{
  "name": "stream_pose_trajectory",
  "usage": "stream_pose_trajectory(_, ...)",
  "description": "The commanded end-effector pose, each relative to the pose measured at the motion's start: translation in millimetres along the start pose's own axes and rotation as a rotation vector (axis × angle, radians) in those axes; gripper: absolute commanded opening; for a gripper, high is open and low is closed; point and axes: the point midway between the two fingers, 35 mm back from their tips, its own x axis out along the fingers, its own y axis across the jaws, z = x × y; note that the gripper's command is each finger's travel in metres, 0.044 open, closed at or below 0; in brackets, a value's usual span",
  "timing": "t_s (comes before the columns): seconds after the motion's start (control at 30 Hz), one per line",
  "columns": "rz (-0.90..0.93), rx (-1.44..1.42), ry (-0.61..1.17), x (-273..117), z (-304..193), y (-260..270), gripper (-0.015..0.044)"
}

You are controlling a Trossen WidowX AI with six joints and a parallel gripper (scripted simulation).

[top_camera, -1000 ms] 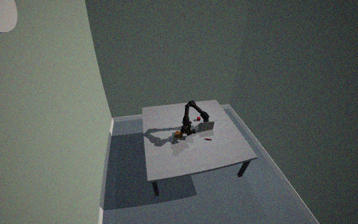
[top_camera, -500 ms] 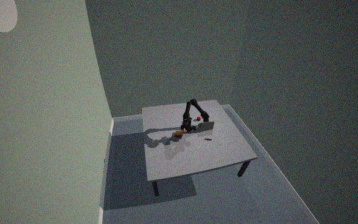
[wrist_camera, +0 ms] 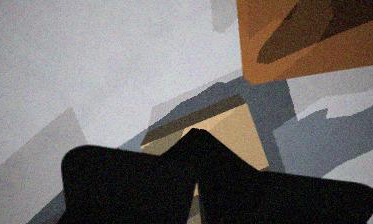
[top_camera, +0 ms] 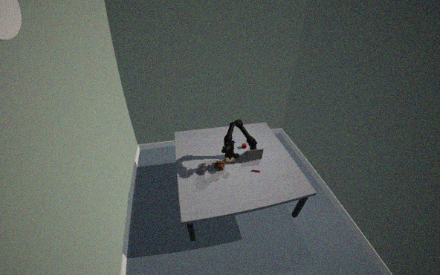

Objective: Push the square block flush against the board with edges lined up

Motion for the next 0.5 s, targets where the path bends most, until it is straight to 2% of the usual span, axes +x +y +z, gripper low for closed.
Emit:
stream_pose_trajectory(0.0,-0.003,0.110,0.001,-1.0,-8.0,-6.2,0.0000)
stream_pose_trajectory(0.47,-0.002,0.591,0.000,-3.8,-39.0,-27.6,0.0000)
